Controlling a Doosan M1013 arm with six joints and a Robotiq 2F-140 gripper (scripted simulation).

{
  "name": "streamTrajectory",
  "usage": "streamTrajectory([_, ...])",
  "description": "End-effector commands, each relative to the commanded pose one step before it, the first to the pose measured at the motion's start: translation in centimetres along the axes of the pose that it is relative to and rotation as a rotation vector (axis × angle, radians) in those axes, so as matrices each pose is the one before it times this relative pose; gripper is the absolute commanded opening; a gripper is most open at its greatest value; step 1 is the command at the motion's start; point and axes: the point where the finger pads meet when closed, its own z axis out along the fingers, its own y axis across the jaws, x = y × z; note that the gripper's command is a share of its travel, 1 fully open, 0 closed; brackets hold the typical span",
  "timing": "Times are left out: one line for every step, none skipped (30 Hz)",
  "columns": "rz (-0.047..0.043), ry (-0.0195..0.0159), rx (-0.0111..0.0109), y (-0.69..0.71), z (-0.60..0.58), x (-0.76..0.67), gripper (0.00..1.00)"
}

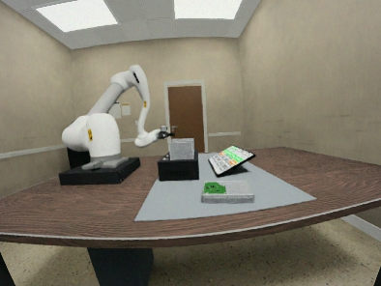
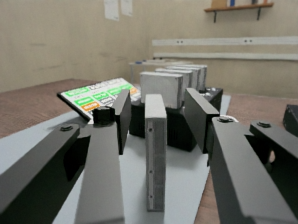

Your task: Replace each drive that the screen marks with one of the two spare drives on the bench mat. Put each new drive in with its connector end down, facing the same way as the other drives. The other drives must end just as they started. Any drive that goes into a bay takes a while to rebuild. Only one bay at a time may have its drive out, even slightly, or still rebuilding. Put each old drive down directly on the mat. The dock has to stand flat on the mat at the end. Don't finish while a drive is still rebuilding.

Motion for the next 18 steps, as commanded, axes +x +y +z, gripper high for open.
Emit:
streamTrajectory([0.00049, -0.00073, 0.00001, -0.016, -0.016, 1.127, 0.40])
streamTrajectory([0.00000, 0.00000, 0.00000, 0.000, 0.000, 0.000, 0.40])
streamTrajectory([0.00000, 0.00000, 0.00000, 0.000, 0.000, 0.297, 0.40])
streamTrajectory([0.00000, 0.00000, 0.00000, 0.000, 0.000, 0.291, 0.40])
streamTrajectory([0.00000, 0.00000, 0.00000, 0.000, 0.000, 0.285, 0.40])
streamTrajectory([0.00000, 0.00000, 0.00000, 0.000, 0.000, 0.277, 0.40])
streamTrajectory([0.00000, 0.00000, 0.00000, 0.000, 0.000, 0.269, 0.40])
streamTrajectory([0.00000, 0.00000, 0.00000, 0.000, 0.000, 0.260, 0.40])
streamTrajectory([0.00000, 0.00000, 0.00000, 0.000, 0.000, 0.250, 0.40])
streamTrajectory([0.00000, 0.00000, 0.00000, 0.000, 0.000, 0.240, 0.40])
streamTrajectory([0.00000, 0.00000, 0.00000, 0.000, 0.000, 0.229, 0.40])
streamTrajectory([0.00000, 0.00000, 0.00000, 0.000, 0.000, 0.218, 0.40])
streamTrajectory([0.00000, 0.00000, 0.00000, 0.000, 0.000, 0.206, 0.40])
streamTrajectory([0.00000, 0.00000, 0.00000, 0.000, 0.000, 0.193, 0.40])
streamTrajectory([0.00000, 0.00000, 0.00000, 0.000, 0.000, 0.181, 0.40])
streamTrajectory([0.00000, 0.00000, 0.00000, 0.000, 0.000, 0.168, 0.40])
streamTrajectory([0.00000, 0.00000, 0.00000, 0.000, 0.000, 0.155, 0.40])
streamTrajectory([0.00000, 0.00000, 0.00000, 0.000, 0.000, 0.000, 0.40])
